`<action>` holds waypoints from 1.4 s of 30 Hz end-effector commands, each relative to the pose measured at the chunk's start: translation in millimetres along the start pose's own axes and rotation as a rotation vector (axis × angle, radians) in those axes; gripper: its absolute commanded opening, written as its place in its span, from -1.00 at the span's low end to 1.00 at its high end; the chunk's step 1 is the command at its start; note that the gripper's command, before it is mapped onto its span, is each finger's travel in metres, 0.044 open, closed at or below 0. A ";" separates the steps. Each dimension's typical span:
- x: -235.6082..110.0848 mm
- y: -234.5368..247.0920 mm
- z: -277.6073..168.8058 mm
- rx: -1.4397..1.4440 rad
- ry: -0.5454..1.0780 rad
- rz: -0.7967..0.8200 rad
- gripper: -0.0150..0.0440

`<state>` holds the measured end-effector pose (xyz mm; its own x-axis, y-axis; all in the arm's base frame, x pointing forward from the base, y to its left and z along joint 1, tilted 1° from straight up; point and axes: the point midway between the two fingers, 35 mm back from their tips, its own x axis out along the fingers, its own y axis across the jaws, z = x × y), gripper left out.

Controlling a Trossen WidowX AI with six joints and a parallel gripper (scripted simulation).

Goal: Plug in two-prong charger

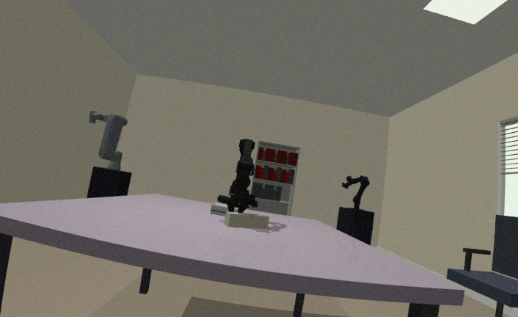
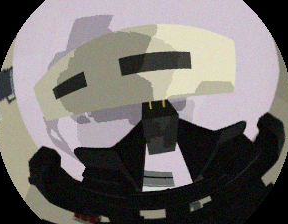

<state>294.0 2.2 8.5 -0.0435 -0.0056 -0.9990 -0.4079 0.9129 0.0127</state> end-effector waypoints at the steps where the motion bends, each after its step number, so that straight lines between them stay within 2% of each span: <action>1: -1.3 0.2 2.8 0.003 -0.006 0.003 -0.49; 42: -2.1 0.0 4.3 0.003 -0.006 0.003 -0.49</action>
<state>295.2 3.0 8.6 -0.0477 -0.0057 -0.9988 -0.4071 0.9133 0.0142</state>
